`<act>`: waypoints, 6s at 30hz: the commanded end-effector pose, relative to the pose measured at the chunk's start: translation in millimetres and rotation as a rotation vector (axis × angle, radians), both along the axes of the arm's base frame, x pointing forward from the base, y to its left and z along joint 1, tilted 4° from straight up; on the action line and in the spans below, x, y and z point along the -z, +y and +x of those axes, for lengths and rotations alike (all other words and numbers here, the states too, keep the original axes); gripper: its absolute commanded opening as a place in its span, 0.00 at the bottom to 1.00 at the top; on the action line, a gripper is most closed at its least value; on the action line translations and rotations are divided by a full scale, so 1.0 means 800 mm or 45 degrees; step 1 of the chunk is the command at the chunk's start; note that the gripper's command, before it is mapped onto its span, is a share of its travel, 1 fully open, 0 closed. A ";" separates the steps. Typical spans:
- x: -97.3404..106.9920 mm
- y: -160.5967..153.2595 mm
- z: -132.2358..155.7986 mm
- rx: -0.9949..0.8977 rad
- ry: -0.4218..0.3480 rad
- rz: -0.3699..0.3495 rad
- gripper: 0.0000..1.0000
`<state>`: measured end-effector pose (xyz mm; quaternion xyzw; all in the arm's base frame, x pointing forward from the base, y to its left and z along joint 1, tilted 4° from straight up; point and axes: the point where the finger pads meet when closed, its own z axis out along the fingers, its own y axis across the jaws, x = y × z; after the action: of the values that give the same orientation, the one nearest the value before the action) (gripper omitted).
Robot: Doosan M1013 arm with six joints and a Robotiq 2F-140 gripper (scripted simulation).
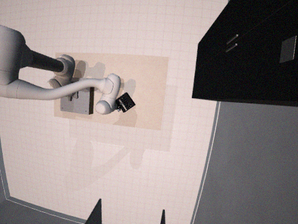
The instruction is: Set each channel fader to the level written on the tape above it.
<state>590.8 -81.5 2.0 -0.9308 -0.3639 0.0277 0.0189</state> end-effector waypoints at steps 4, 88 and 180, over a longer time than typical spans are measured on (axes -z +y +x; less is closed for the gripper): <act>0.004 0.000 0.000 0.000 0.000 0.000 0.00; 0.023 0.000 -0.001 0.000 0.000 0.000 0.00; 0.024 0.008 0.007 0.000 0.000 0.000 0.00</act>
<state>596.9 -74.5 -17.0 -0.9308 -0.3639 0.0277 0.0189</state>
